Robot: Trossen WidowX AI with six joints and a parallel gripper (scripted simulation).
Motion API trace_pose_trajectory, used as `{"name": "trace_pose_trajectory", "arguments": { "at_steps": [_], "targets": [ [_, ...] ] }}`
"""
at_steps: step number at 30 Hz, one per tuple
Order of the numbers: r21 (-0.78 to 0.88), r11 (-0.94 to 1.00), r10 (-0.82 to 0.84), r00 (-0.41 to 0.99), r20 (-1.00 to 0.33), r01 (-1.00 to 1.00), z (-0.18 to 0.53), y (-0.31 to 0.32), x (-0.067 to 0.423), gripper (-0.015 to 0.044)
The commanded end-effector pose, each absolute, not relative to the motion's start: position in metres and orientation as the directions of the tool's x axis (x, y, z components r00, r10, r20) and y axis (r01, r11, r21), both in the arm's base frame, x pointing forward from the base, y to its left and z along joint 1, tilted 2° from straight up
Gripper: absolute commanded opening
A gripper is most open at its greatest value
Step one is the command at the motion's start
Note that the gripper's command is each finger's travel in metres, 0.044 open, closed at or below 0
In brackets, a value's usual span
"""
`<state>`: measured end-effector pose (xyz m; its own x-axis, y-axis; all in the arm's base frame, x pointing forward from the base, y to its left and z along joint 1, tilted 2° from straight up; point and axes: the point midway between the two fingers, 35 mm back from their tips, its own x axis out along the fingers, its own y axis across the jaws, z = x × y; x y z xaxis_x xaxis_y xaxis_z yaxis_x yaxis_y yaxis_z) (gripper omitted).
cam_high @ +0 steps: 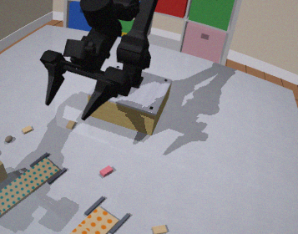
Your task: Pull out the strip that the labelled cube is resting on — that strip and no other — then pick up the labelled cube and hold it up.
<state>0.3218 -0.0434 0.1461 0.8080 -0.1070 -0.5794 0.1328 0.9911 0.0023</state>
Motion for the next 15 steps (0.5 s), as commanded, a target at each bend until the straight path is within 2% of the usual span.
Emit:
{"name": "trace_pose_trajectory", "arguments": {
  "at_steps": [1,8,11,15],
  "targets": [
    [0.01,0.991,-0.102,0.807,-0.582,0.132,0.144,-0.043,0.321,0.04],
    [0.01,0.991,-0.102,0.807,-0.582,0.132,0.144,-0.043,0.321,0.04],
    [0.013,0.988,-0.108,0.761,-0.64,0.152,0.138,-0.049,0.327,0.0321],
    [0.019,0.978,-0.116,0.615,-0.78,0.207,0.118,-0.067,0.34,0.0216]
  ]
}}
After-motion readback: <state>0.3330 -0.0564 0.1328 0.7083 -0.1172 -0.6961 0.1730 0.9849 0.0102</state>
